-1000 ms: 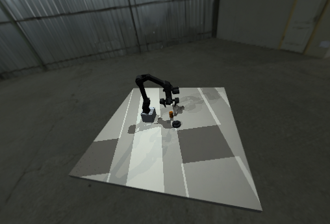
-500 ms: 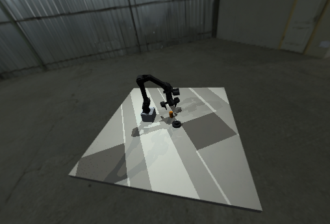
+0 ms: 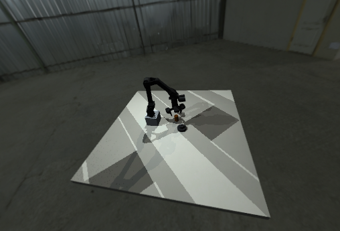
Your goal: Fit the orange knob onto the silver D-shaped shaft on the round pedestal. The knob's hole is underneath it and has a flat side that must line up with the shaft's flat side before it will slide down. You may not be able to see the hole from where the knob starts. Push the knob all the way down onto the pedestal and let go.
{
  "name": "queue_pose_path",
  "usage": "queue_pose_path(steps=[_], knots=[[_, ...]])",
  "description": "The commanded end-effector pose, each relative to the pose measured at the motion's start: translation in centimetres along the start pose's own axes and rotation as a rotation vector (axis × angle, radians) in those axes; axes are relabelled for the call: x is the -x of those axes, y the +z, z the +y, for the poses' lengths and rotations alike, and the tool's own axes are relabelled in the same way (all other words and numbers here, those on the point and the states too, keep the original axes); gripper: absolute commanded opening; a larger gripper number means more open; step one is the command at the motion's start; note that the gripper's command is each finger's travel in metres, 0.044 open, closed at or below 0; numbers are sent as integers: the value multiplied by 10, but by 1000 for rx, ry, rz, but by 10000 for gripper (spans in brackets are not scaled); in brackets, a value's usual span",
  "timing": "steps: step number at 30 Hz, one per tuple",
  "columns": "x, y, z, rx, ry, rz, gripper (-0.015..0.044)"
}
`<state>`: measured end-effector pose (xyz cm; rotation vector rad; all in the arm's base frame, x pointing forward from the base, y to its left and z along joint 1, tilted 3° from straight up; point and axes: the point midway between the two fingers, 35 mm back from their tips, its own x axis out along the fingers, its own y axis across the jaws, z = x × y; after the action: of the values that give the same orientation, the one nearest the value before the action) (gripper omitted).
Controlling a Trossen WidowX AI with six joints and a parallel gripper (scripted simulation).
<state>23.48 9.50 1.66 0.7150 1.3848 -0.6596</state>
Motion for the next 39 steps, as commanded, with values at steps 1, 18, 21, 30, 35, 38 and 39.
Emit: queue_pose_path(steps=[1,18,21,30,35,38,39], knots=[[-7,0,-1,5,-6,-2,440],[-34,0,-1,7,-8,-2,440],[-39,0,-1,7,-8,-2,440],[-54,0,-2,6,-7,-2,440],[-61,-1,-3,6,-7,-2,440],[-64,-1,-3,5,-7,-2,440],[-64,-1,-3,5,-7,-2,414]])
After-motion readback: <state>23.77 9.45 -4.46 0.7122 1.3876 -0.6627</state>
